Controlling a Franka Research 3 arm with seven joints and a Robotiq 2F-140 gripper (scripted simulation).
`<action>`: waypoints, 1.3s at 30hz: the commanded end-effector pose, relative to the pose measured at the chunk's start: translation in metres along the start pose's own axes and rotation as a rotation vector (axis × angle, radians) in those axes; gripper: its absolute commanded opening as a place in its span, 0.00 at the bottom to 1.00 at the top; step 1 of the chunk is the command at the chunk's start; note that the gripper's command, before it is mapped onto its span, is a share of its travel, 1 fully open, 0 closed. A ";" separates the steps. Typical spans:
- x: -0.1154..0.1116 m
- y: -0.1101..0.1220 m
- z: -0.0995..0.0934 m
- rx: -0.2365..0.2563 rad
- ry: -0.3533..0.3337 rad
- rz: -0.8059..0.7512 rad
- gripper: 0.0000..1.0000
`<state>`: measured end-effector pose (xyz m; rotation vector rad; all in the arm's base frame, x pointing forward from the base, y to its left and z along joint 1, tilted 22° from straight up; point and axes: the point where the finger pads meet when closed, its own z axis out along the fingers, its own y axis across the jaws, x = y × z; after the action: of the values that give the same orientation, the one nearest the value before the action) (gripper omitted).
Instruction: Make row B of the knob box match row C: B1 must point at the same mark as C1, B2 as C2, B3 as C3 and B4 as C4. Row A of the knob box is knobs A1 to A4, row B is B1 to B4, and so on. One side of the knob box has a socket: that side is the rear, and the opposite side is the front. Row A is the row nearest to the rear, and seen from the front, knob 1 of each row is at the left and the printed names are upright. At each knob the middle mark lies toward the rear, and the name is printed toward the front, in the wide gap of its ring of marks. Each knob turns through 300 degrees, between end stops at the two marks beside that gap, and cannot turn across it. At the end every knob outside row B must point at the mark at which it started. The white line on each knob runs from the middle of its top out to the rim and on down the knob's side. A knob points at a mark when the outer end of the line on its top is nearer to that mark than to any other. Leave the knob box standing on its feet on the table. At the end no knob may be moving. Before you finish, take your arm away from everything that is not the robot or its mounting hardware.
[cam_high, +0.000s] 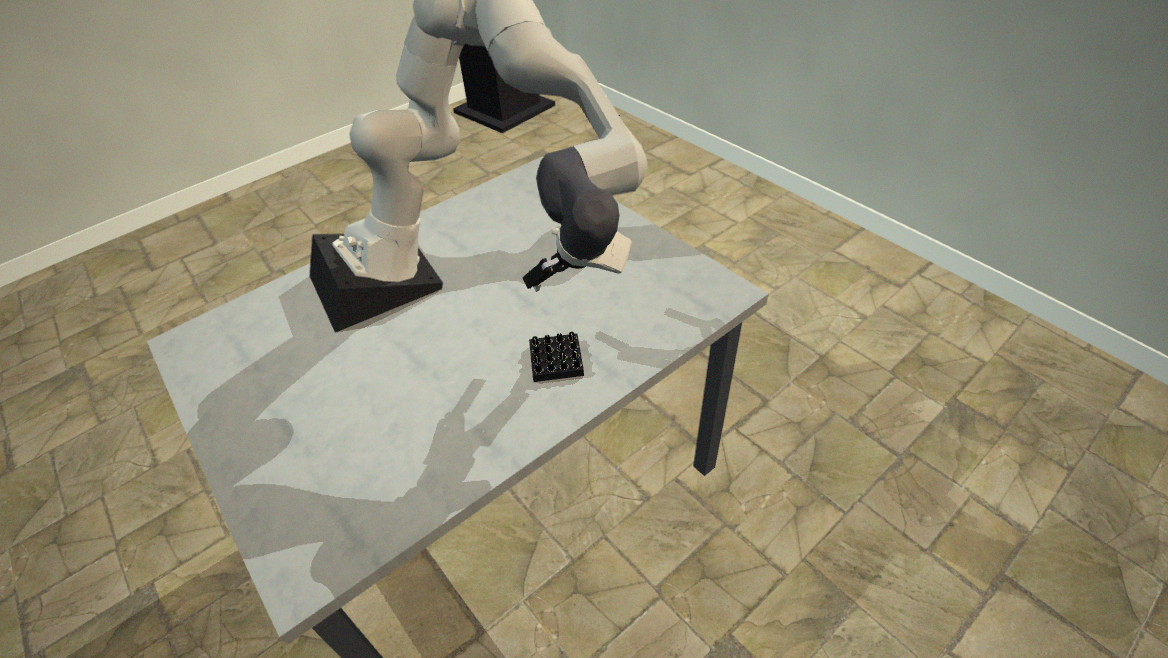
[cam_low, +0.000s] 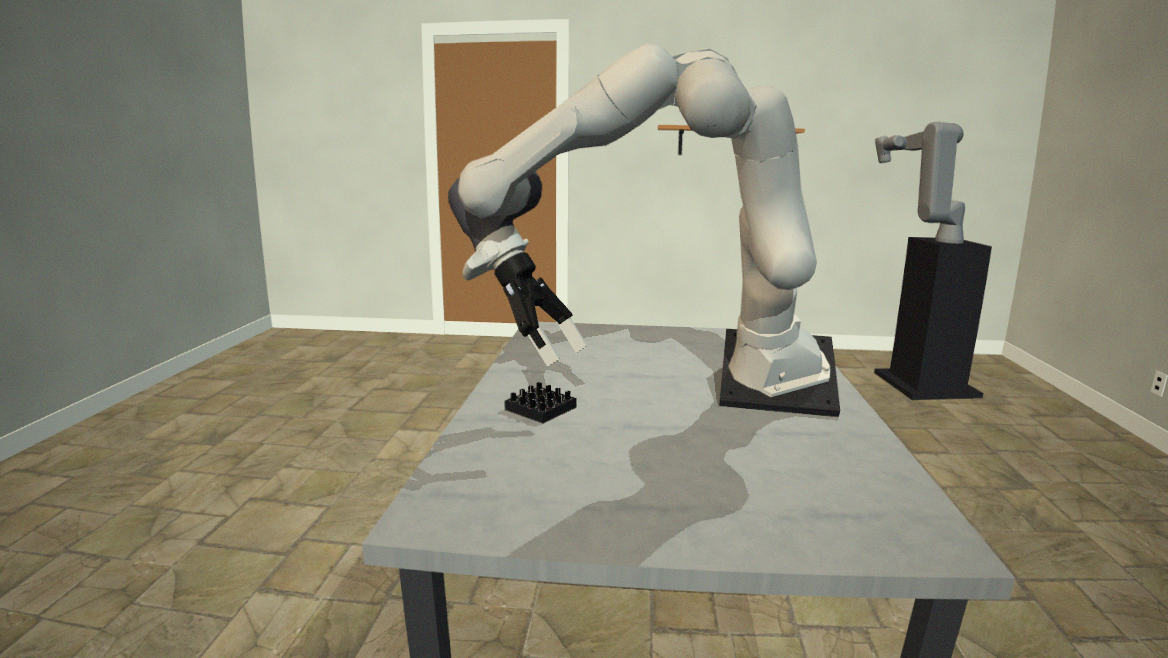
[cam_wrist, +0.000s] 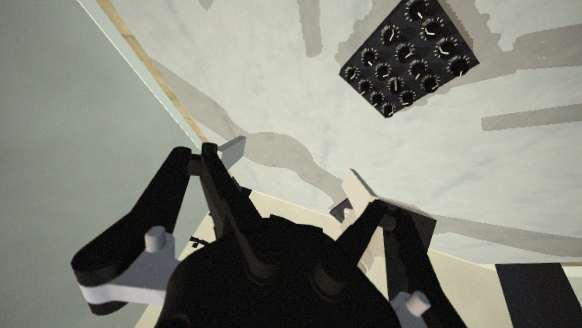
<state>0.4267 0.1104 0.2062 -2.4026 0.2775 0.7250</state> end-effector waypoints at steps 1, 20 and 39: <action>0.012 0.012 -0.002 -0.031 0.062 -0.140 1.00; 0.033 0.056 -0.004 -0.156 0.214 -0.370 1.00; 0.052 0.097 -0.006 -0.275 0.360 -0.587 1.00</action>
<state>0.4271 0.0409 0.1387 -2.6567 -0.2536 0.1874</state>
